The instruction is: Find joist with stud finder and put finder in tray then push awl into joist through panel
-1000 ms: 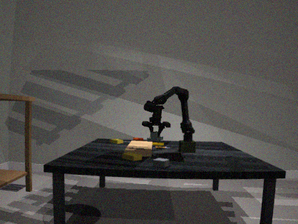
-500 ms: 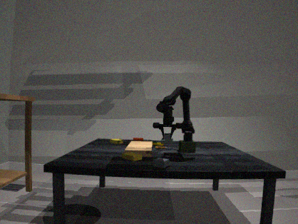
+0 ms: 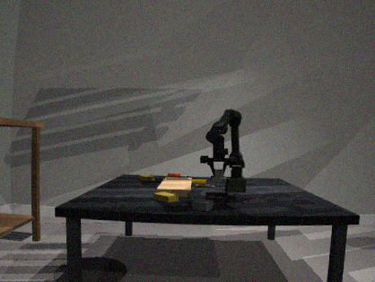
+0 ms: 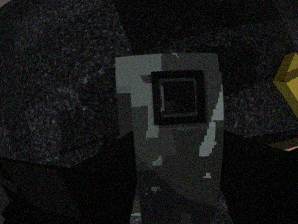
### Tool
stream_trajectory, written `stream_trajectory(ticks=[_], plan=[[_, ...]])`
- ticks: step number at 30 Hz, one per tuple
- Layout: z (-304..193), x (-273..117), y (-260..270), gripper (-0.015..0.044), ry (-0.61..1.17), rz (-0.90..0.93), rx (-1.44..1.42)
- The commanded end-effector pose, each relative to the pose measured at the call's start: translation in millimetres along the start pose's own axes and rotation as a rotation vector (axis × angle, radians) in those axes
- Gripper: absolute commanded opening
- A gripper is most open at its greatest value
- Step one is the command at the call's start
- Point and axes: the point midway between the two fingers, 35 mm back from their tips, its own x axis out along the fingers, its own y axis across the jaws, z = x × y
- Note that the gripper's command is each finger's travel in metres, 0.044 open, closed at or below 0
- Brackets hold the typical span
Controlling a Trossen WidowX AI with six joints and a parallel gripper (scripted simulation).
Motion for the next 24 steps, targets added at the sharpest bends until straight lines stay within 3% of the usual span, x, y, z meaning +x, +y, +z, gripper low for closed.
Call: stream_trajectory(ticks=[1, 24], plan=[[-1.3, 8.5, -0.2, 0.0000, 0.002, -0.003, 0.002], [-15.2, 57.0, -0.4, 0.0000, 0.002, -0.003, 0.002]])
